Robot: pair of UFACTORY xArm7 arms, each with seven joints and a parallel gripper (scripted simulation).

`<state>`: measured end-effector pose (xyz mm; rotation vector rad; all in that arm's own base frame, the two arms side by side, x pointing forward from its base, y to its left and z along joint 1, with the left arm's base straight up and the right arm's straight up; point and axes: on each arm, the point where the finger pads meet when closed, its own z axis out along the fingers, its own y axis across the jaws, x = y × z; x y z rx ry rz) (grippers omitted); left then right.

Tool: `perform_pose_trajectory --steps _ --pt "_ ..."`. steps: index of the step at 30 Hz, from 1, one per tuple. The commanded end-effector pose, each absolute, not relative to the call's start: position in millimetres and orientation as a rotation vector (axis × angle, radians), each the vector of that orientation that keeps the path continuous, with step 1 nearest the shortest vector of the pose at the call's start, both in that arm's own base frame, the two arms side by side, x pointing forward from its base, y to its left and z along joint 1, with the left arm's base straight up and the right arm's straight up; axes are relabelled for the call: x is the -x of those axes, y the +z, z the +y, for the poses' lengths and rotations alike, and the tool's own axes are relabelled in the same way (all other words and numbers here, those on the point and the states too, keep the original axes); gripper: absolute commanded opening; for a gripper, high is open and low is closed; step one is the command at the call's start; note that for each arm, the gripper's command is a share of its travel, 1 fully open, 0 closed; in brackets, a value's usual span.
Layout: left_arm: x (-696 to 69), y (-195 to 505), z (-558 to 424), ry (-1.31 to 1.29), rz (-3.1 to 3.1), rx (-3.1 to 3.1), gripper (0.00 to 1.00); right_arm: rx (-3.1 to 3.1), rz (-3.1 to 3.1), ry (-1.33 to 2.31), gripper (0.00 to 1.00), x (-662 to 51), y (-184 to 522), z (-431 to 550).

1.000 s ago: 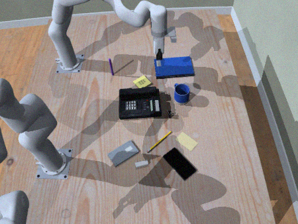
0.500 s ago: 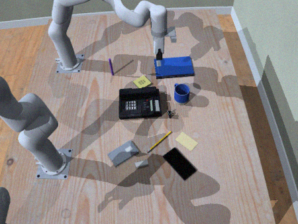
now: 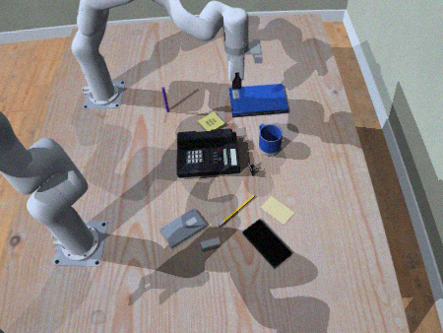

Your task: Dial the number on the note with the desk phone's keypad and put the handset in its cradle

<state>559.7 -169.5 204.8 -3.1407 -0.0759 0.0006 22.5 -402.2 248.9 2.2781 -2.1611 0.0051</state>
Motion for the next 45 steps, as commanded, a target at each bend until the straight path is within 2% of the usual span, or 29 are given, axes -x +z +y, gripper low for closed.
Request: perform_pose_trajectory --steps 1,32,45 --pt "-560.2 206.1 -169.7 -0.004 -0.076 3.141 0.00 -2.270 -2.172 0.001 1.00 -17.8 250.0 -400.0" --pt "-560.3 206.1 -169.6 -0.010 -0.076 3.141 0.00 -2.269 -2.173 0.000 1.00 -17.3 250.0 -399.7" --pt "-560.6 205.8 -169.9 -0.153 -0.086 3.131 0.00 -2.269 -2.173 0.000 1.00 -17.3 250.0 -399.7"
